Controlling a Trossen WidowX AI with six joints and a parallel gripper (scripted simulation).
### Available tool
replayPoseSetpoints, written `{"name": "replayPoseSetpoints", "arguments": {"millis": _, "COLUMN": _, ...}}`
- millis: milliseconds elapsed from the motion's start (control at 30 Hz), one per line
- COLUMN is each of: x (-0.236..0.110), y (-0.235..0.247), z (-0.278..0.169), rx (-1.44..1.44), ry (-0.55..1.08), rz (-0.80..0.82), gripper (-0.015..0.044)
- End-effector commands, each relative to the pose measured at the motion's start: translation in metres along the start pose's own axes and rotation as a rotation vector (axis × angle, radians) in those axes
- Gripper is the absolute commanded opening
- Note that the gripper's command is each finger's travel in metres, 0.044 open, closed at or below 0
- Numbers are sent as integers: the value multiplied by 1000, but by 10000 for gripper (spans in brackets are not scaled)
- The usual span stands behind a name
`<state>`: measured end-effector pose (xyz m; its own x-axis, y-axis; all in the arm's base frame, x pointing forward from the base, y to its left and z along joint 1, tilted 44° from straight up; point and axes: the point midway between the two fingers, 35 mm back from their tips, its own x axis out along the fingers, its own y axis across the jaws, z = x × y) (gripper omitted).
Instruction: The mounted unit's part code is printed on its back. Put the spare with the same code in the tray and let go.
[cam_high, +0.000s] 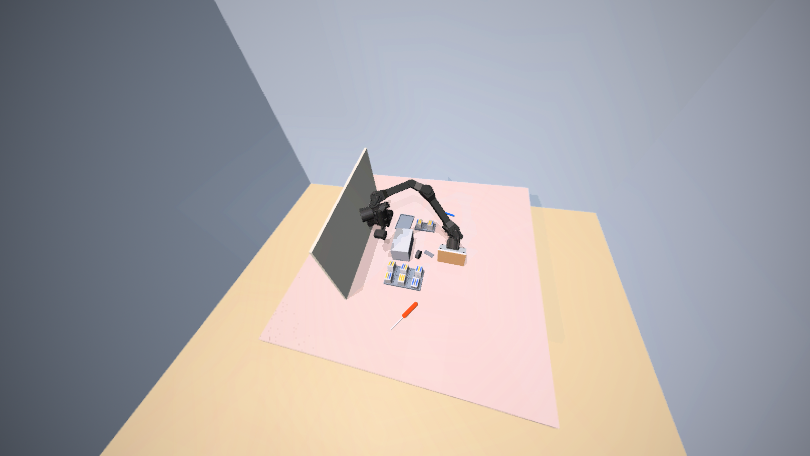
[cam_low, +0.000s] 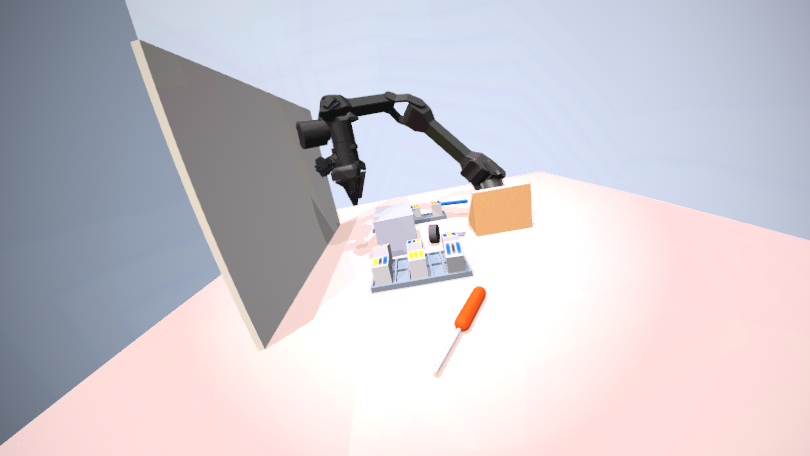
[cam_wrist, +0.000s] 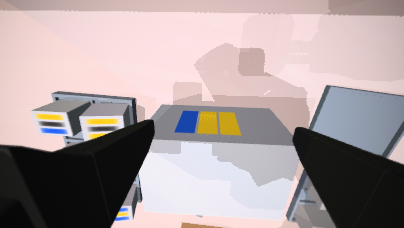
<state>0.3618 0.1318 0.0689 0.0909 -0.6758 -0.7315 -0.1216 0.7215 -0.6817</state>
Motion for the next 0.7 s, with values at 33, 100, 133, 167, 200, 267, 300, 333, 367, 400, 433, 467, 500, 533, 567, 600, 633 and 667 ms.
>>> {"name": "replayPoseSetpoints", "arguments": {"millis": 33, "x": 2, "y": 1, "z": -1, "rx": -9, "ry": 9, "rz": 0, "gripper": 440}}
{"name": "replayPoseSetpoints", "arguments": {"millis": 100, "x": 2, "y": 1, "z": -1, "rx": -9, "ry": 9, "rz": 0, "gripper": 440}}
{"name": "replayPoseSetpoints", "arguments": {"millis": 133, "x": 1, "y": -1, "z": -1, "rx": 6, "ry": 9, "rz": 0, "gripper": 440}}
{"name": "replayPoseSetpoints", "arguments": {"millis": 167, "x": 0, "y": -8, "z": -4, "rx": 51, "ry": 9, "rz": 0, "gripper": 440}}
{"name": "replayPoseSetpoints", "arguments": {"millis": 200, "x": -2, "y": -20, "z": -8, "rx": 127, "ry": 9, "rz": 0, "gripper": 440}}
{"name": "replayPoseSetpoints", "arguments": {"millis": 267, "x": -5, "y": -48, "z": -20, "rx": 313, "ry": 9, "rz": 1, "gripper": 440}}
{"name": "replayPoseSetpoints", "arguments": {"millis": 300, "x": -6, "y": -61, "z": -27, "rx": 406, "ry": 10, "rz": 1, "gripper": 440}}
{"name": "replayPoseSetpoints", "arguments": {"millis": 333, "x": -7, "y": -74, "z": -34, "rx": 499, "ry": 10, "rz": 0, "gripper": 440}}
{"name": "replayPoseSetpoints", "arguments": {"millis": 367, "x": -7, "y": -86, "z": -42, "rx": 592, "ry": 10, "rz": 0, "gripper": 440}}
{"name": "replayPoseSetpoints", "arguments": {"millis": 400, "x": -7, "y": -98, "z": -50, "rx": 685, "ry": 11, "rz": -1, "gripper": 440}}
{"name": "replayPoseSetpoints", "arguments": {"millis": 433, "x": -7, "y": -109, "z": -59, "rx": 778, "ry": 11, "rz": -2, "gripper": 440}}
{"name": "replayPoseSetpoints", "arguments": {"millis": 467, "x": -7, "y": -119, "z": -66, "rx": 859, "ry": 11, "rz": -4, "gripper": 440}}
{"name": "replayPoseSetpoints", "arguments": {"millis": 500, "x": -7, "y": -127, "z": -74, "rx": 933, "ry": 11, "rz": -5, "gripper": 440}}
{"name": "replayPoseSetpoints", "arguments": {"millis": 533, "x": -6, "y": -135, "z": -81, "rx": 1005, "ry": 11, "rz": -6, "gripper": 440}}
{"name": "replayPoseSetpoints", "arguments": {"millis": 567, "x": -5, "y": -142, "z": -89, "rx": 1075, "ry": 11, "rz": -8, "gripper": 440}}
{"name": "replayPoseSetpoints", "arguments": {"millis": 600, "x": -5, "y": -149, "z": -96, "rx": 1142, "ry": 10, "rz": -9, "gripper": 440}}
{"name": "replayPoseSetpoints", "arguments": {"millis": 633, "x": -4, "y": -155, "z": -104, "rx": 1208, "ry": 10, "rz": -11, "gripper": 440}}
{"name": "replayPoseSetpoints", "arguments": {"millis": 667, "x": -3, "y": -161, "z": -111, "rx": 1273, "ry": 9, "rz": -12, "gripper": 440}}
